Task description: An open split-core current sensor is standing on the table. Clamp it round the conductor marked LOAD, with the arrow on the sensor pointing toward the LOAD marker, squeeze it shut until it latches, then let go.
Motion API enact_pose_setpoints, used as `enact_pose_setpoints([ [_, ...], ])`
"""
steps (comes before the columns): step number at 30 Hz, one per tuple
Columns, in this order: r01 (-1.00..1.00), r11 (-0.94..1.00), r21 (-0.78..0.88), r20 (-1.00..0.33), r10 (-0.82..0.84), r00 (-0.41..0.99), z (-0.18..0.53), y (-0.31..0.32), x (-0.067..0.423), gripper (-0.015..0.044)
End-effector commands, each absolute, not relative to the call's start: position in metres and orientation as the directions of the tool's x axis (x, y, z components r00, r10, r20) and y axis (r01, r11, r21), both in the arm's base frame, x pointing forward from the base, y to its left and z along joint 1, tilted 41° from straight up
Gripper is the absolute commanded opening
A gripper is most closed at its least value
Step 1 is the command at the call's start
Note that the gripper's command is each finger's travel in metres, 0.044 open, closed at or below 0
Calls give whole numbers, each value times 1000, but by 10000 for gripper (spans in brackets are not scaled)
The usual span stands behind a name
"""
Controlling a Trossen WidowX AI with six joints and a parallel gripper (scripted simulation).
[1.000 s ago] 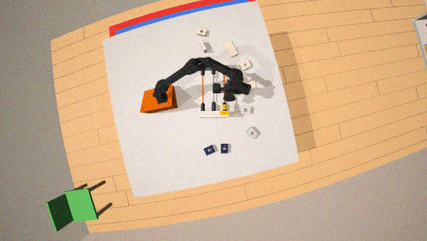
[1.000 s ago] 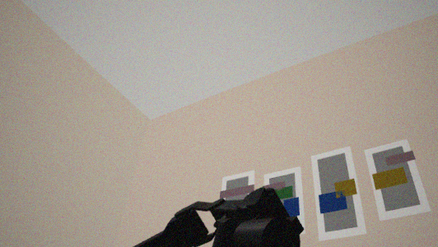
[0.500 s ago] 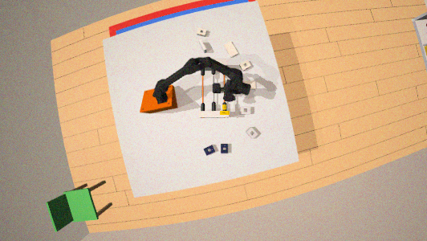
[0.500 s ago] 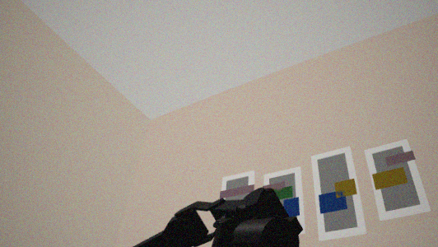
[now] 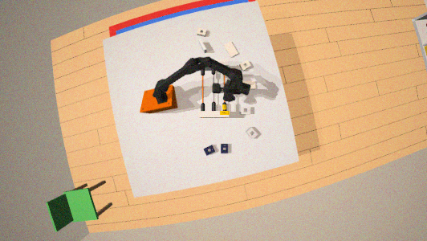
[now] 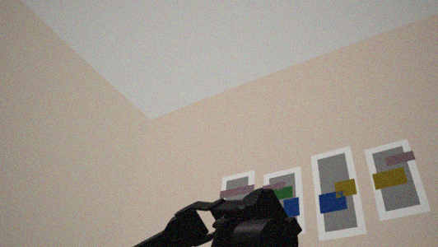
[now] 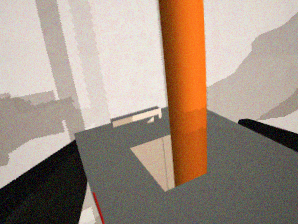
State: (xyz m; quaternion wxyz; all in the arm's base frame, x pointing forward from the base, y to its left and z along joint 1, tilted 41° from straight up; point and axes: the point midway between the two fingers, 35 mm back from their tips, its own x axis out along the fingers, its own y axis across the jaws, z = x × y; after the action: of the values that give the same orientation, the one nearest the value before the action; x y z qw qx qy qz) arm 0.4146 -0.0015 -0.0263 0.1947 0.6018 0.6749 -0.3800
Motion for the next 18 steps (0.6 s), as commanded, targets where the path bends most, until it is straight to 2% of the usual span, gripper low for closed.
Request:
enact_pose_setpoints([
  [1, 960, -13, -278, -720, 664, -200, -29, 1, 415, 0],
  [2, 960, -13, -279, -720, 665, -200, -30, 2, 415, 0],
  [12, 960, -13, -278, -720, 664, -200, -27, -1, 414, 261],
  [18, 960, -13, -278, -720, 664, -200, -27, -1, 414, 261],
])
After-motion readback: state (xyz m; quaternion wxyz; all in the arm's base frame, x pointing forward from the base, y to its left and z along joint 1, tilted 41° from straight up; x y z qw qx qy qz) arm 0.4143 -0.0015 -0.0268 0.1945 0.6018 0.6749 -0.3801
